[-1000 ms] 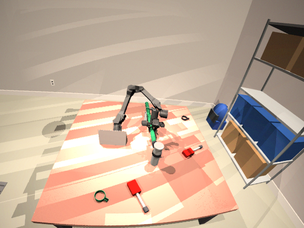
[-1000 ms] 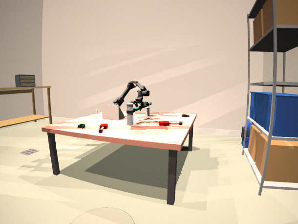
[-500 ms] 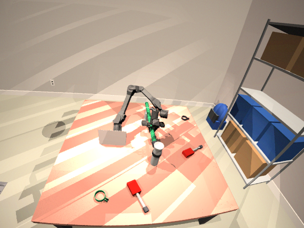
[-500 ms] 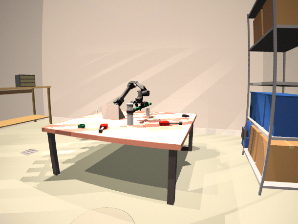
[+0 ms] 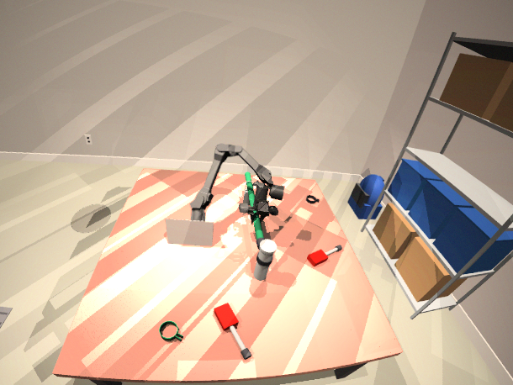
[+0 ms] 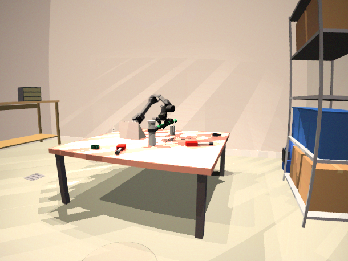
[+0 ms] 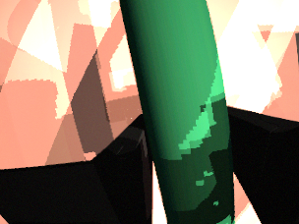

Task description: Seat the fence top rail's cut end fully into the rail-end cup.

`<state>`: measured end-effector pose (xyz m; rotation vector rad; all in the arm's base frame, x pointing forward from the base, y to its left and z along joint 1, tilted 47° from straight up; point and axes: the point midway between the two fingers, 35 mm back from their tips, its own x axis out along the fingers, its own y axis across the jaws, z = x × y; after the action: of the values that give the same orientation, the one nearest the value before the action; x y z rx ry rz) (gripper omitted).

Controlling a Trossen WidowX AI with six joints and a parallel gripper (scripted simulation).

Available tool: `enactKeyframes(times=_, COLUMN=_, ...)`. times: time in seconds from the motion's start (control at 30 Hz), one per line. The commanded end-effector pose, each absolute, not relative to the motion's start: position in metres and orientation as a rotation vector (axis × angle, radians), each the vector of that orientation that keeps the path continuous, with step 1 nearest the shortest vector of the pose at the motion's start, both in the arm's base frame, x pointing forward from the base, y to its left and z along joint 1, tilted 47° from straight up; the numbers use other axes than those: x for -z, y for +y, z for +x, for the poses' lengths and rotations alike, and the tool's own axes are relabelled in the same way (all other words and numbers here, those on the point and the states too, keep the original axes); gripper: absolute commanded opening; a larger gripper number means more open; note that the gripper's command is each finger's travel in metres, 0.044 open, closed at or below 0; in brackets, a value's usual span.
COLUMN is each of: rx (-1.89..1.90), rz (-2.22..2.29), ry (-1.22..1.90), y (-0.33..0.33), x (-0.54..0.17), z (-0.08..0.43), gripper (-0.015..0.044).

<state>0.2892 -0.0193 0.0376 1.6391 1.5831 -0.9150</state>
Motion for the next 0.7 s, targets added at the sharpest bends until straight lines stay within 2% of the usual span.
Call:
enactKeyframes(times=0.0, rx=0.915, rz=1.639, ry=1.582, y=-0.021, x=-0.036, z=0.289, gripper=0.0000)
enactKeyframes(times=0.67, rx=0.915, rz=1.639, ry=1.581, y=-0.035, x=-0.028, z=0.292, gripper=0.0000)
